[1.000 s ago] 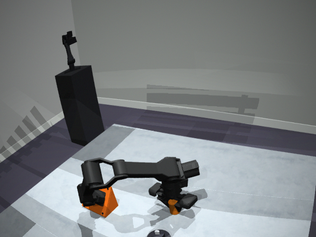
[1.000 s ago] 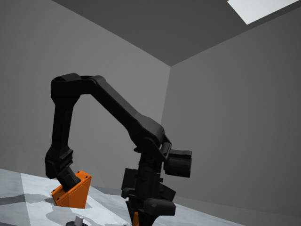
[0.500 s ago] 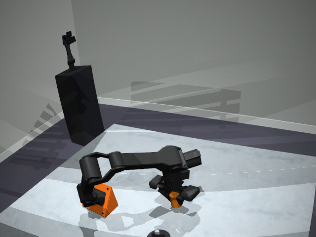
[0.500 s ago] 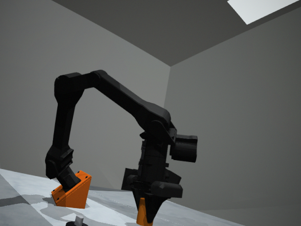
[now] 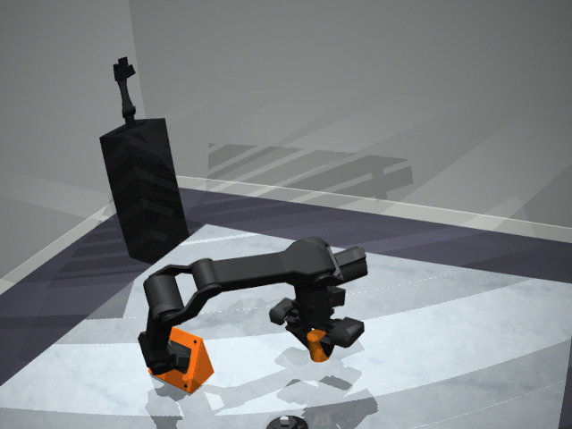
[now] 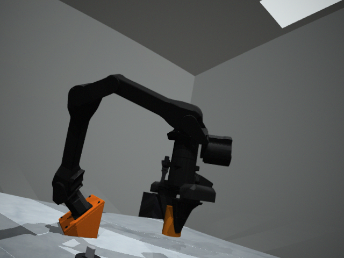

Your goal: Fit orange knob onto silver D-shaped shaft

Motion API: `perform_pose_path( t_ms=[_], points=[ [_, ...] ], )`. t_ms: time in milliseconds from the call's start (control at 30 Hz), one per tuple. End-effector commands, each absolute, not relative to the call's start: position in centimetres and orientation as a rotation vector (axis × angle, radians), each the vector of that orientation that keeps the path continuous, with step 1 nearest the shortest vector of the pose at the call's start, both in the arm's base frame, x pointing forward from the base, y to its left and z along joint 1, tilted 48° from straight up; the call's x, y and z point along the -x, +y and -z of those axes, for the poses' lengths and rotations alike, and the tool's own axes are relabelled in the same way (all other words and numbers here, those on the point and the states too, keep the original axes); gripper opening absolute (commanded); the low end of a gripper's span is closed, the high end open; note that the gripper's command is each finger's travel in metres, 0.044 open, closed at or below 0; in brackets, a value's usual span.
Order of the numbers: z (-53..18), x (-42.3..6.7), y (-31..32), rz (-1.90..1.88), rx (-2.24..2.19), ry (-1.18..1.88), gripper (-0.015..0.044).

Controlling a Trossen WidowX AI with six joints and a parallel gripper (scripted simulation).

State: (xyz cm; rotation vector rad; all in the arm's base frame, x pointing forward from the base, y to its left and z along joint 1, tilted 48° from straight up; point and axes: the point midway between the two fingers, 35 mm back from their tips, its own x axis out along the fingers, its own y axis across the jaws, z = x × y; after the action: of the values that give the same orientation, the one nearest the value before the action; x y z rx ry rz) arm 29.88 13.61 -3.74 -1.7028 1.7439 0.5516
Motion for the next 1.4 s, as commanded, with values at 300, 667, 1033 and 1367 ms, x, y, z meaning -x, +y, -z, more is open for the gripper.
perform_pose_path(
  t_ms=[300,667,1033,1367],
  points=[
    [0.9,-29.9,16.8,-0.545,1.692,1.761,0.0],
    [-0.7,-30.5,15.9,-0.548,1.69,1.763,0.0],
    [-2.6,-31.4,12.9,-0.554,1.689,1.758,0.0],
    [-4.3,-31.8,10.0,-0.555,1.69,1.757,0.0]
  ],
)
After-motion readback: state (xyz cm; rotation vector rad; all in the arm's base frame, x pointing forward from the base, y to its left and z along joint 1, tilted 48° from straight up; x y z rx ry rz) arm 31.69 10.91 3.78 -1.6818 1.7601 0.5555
